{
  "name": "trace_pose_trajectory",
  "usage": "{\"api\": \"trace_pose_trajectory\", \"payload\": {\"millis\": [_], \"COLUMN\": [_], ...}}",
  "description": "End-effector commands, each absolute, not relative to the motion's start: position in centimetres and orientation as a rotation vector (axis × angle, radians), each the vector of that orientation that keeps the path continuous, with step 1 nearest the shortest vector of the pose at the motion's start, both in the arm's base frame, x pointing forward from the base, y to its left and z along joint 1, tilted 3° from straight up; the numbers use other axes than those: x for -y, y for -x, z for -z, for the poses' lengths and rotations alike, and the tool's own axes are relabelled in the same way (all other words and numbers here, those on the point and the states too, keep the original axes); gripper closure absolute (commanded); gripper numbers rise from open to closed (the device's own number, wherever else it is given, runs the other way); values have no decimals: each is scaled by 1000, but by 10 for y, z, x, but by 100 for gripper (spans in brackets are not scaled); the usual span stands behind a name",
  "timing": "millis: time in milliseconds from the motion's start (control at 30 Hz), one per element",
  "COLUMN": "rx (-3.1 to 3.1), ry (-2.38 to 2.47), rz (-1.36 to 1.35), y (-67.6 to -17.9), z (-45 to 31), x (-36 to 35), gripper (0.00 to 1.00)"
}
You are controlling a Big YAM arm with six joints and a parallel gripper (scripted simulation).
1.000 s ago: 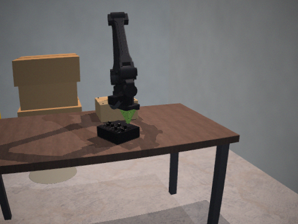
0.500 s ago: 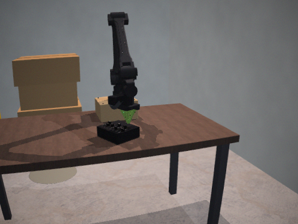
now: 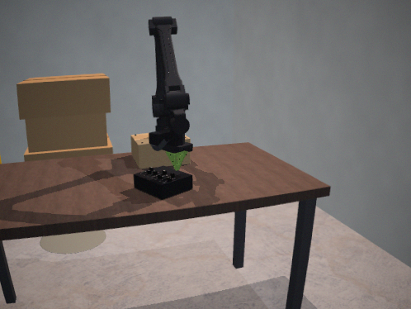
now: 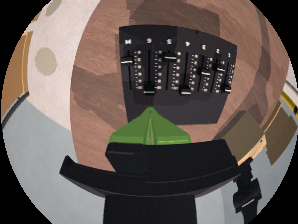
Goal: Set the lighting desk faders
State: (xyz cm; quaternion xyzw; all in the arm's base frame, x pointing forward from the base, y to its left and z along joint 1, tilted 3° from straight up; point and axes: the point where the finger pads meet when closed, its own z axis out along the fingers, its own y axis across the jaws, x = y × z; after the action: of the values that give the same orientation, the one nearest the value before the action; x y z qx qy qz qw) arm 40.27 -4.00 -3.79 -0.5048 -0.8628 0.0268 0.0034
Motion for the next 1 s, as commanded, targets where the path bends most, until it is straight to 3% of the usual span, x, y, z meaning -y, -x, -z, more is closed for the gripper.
{"api": "trace_pose_trajectory", "payload": {"millis": [0,967], "rx": [2727,2728], "ry": [1603,1603], "rz": [-67,-66], "y": [-409,-413], "z": [32,32], "x": [36,35], "gripper": [100,100]}}
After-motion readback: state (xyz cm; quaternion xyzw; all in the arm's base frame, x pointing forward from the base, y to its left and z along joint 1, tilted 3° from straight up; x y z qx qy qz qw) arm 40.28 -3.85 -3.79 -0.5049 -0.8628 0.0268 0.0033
